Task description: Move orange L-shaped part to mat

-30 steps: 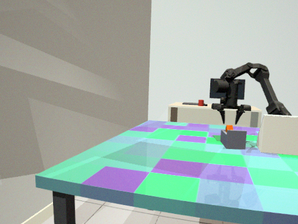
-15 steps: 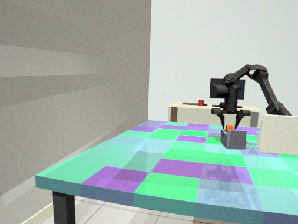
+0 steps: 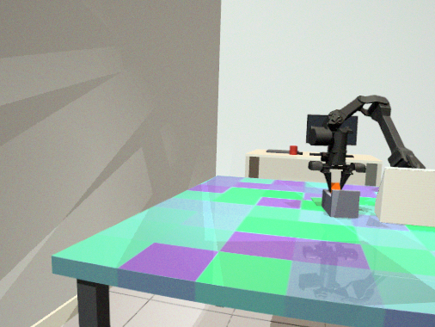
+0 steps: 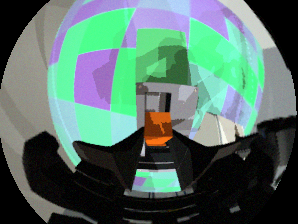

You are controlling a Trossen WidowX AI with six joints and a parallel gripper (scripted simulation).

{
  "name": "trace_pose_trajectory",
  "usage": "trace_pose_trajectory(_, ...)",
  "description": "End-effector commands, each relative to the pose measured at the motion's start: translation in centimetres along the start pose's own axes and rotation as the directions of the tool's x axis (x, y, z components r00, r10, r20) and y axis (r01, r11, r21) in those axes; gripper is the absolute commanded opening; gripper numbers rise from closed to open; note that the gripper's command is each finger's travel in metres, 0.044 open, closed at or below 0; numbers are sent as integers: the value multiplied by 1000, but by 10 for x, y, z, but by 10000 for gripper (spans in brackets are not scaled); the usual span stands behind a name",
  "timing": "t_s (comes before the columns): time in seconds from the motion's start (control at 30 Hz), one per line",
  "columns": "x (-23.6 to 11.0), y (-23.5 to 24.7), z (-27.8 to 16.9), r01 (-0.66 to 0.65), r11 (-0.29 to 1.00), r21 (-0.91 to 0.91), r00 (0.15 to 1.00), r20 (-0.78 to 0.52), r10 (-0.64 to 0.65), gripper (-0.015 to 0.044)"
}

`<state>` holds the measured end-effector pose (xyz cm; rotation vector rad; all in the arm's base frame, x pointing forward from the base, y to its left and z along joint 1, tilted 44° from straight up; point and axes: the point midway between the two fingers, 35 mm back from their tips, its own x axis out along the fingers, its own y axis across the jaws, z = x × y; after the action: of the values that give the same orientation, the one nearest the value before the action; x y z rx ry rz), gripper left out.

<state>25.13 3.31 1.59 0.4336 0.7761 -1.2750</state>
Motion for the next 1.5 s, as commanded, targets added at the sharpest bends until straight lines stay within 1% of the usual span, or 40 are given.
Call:
trace_pose_trajectory(0.0, 0, 0, 0, 1, 1000, 2, 1000, 0, -1, 122)
trace_pose_trajectory(0.2, 0, 0, 0, 1, 1000, 2, 1000, 0, -1, 82)
trace_pose_trajectory(0.3, 0, 0, 0, 1, 1000, 2, 1000, 0, -1, 3)
trace_pose_trajectory(0.33, 0, 0, 0, 1, 1000, 2, 1000, 0, -1, 0)
trace_pose_trajectory(0.6, -4, 0, 0, 1, 1000, 1, 1000, 0, -1, 0)
trace_pose_trajectory(1.47, -45, 0, 0, 3, 1000, -4, 1000, 2, -3, 0)
